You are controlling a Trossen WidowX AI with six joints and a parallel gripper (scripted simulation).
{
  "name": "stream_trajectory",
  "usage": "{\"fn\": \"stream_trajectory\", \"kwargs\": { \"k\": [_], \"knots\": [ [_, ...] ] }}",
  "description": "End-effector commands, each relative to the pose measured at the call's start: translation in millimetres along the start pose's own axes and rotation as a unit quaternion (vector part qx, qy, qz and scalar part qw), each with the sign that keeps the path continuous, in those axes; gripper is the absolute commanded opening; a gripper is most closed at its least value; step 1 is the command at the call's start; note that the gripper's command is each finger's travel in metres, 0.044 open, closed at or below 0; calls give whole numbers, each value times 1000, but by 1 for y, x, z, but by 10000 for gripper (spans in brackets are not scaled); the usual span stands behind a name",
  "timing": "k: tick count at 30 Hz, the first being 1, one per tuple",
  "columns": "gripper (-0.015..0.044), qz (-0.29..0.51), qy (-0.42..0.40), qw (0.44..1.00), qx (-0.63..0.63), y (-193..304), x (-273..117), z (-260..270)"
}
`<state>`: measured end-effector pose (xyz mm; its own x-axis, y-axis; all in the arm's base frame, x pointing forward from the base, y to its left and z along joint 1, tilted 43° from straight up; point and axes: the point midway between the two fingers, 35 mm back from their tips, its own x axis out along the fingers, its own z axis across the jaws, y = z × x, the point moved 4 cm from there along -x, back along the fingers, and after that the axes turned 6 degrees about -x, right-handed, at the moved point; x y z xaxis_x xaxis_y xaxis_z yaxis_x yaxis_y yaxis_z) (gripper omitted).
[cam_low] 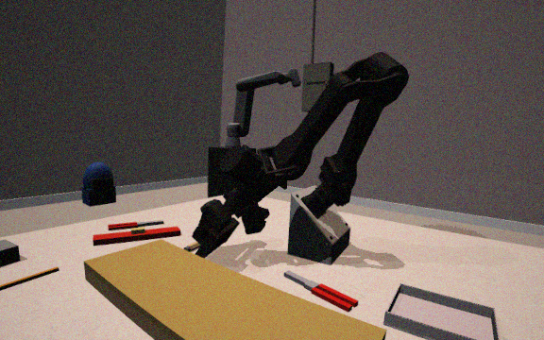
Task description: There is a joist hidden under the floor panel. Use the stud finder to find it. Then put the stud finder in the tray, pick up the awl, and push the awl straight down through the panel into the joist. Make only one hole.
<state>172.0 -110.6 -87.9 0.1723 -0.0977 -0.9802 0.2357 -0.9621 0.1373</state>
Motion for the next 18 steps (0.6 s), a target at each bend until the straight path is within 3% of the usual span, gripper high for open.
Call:
{"fn": "stream_trajectory", "kwargs": {
  "k": [1, 18],
  "knots": [
    [0, 18, -3, 1000, 2, 0, 0, 0],
    [0, 62, -8, 998, 3, -6, 0, -1]
  ]
}}
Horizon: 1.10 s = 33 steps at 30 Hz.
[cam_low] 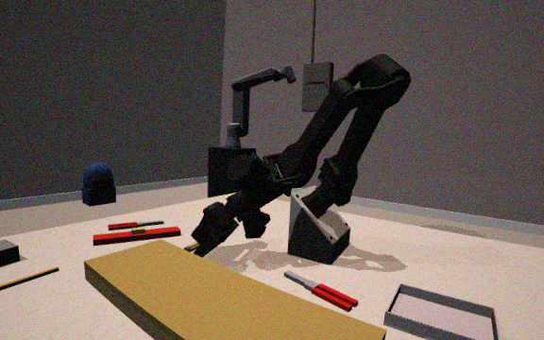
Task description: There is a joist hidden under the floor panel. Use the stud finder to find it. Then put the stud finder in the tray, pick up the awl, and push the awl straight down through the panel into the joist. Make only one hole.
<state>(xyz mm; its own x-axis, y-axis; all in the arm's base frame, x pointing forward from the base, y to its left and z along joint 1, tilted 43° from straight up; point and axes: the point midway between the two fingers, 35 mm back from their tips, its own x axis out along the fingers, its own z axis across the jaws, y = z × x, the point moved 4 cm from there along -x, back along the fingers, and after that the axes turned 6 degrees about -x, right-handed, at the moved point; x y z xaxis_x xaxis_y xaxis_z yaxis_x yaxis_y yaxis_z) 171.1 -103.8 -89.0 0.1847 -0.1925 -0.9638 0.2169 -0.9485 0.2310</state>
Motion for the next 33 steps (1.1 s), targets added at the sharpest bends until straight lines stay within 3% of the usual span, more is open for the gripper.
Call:
{"fn": "stream_trajectory", "kwargs": {
  "k": [1, 33],
  "knots": [
    [0, 16, -4, 1000, 2, 0, 0, 0],
    [0, 93, -5, 996, 3, 1, -8, -2]
  ]
}}
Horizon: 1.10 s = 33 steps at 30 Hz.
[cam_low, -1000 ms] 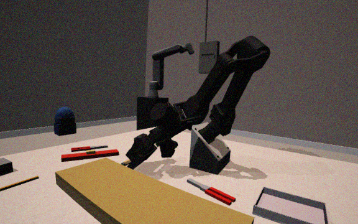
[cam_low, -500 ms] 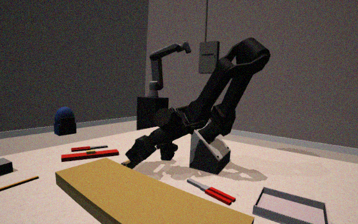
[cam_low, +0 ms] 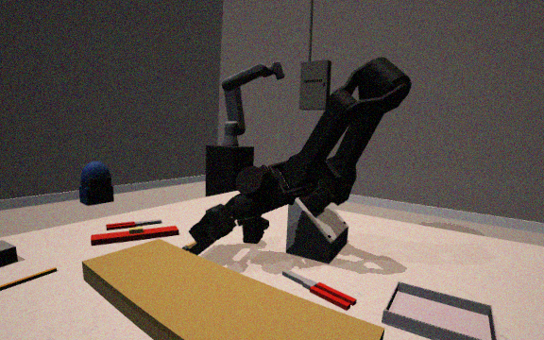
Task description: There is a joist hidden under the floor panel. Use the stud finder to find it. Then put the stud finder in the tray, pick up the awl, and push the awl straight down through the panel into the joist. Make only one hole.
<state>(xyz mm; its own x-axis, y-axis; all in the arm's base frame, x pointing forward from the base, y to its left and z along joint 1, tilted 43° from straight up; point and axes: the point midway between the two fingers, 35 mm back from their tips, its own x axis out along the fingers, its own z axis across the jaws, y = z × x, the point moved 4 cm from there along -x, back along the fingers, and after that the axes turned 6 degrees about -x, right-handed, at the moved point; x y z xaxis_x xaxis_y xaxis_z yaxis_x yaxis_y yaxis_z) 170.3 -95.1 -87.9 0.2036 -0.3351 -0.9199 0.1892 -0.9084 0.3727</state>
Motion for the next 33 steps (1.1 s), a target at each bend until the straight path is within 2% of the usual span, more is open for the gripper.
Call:
{"fn": "stream_trajectory", "kwargs": {
  "k": [1, 33],
  "knots": [
    [0, 23, 1, 1000, 4, 12, -6, -1],
    [0, 22, 3, 1000, 5, -4, 2, -4]
  ]
}}
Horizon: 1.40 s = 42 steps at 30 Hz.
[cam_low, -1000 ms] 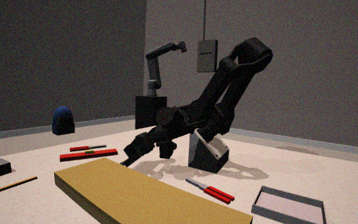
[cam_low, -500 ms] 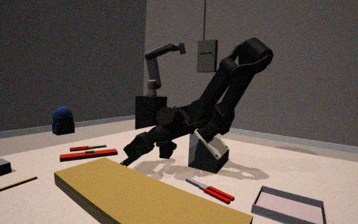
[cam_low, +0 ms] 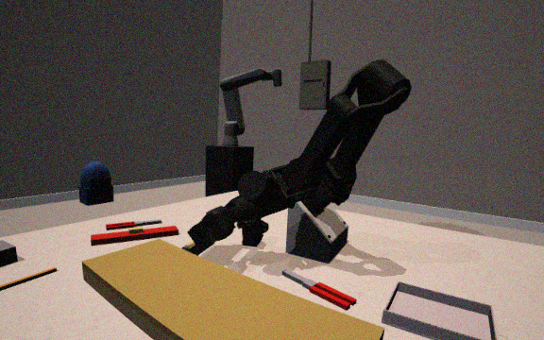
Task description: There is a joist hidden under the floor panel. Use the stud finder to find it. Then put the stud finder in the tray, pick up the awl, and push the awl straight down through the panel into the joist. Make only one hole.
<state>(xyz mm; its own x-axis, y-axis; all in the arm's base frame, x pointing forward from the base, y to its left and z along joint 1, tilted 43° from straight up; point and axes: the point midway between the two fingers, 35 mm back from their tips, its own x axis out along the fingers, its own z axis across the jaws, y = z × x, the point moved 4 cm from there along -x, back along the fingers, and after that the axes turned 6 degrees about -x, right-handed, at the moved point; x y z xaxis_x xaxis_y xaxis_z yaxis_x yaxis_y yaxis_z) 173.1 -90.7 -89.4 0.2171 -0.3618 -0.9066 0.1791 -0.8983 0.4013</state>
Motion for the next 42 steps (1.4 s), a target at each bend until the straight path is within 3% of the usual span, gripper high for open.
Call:
{"fn": "stream_trajectory", "kwargs": {
  "k": [1, 16, 30, 42],
  "knots": [
    [0, 6, -1, 1000, 3, -1, 1, -1],
    [0, 3, 0, 1000, 2, -13, 6, -1],
    [368, -4, 1, 1000, -1, -21, 6, -1],
    [378, -5, 1, 1000, -1, -23, 4, -1]
  ]
}}
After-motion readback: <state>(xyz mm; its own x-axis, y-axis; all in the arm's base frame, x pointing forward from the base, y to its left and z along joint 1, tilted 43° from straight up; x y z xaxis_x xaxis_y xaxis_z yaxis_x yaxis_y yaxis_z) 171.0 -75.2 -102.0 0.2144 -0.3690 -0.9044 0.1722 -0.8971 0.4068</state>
